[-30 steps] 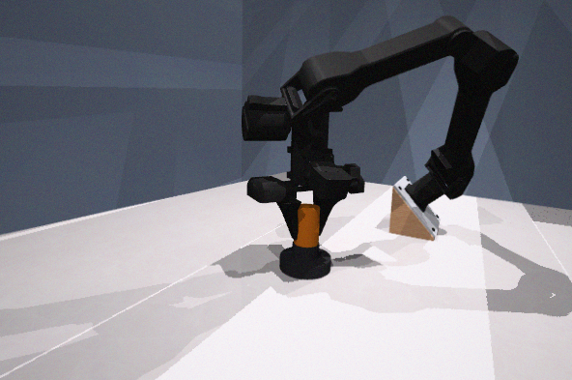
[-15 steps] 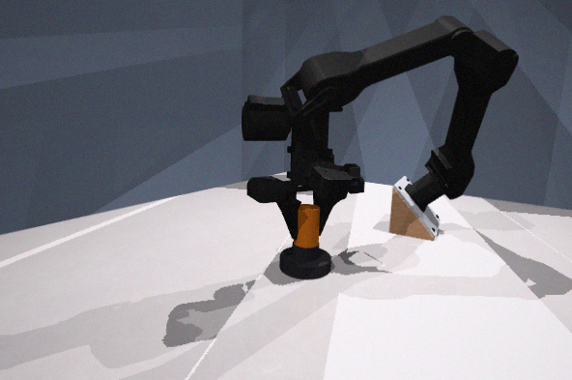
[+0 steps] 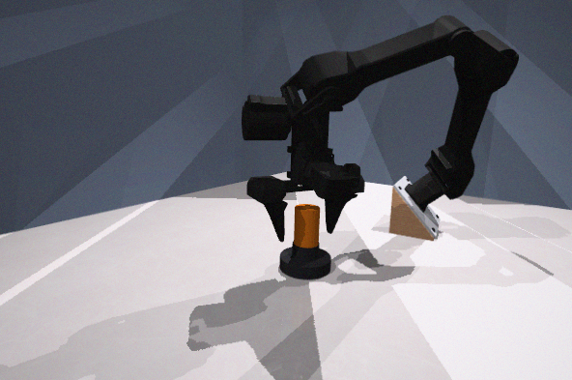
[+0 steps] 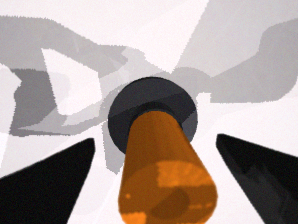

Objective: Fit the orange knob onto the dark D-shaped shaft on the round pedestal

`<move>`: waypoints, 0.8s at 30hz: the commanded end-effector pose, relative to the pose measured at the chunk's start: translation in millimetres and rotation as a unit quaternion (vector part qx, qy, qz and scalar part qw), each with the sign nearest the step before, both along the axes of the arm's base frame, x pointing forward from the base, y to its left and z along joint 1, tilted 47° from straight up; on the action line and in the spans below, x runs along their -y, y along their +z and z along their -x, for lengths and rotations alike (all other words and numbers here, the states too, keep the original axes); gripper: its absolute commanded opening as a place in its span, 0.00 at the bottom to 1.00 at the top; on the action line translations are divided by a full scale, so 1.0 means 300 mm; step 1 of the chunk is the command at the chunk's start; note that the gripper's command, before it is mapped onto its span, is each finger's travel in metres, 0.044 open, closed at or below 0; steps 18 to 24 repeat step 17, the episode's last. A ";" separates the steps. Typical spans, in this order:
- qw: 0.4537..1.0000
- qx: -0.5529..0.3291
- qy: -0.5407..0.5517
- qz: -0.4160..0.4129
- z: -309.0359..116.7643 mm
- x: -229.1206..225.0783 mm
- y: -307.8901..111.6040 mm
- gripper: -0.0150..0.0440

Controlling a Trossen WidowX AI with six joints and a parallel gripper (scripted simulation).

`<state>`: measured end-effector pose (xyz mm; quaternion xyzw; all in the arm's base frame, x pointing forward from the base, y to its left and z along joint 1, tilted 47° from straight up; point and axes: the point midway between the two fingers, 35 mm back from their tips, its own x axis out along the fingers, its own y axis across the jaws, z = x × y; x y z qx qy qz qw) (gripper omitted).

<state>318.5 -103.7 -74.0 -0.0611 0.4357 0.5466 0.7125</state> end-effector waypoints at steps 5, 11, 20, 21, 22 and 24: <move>1.000 0.000 0.000 0.002 -0.006 0.156 0.136 1.00; 1.000 -0.001 0.000 0.002 -0.004 0.233 0.221 1.00; 1.000 -0.001 0.000 0.002 -0.004 0.233 0.221 1.00; 1.000 -0.001 0.000 0.002 -0.004 0.233 0.221 1.00; 1.000 -0.001 0.000 0.002 -0.004 0.233 0.221 1.00; 1.000 -0.001 0.000 0.002 -0.004 0.233 0.221 1.00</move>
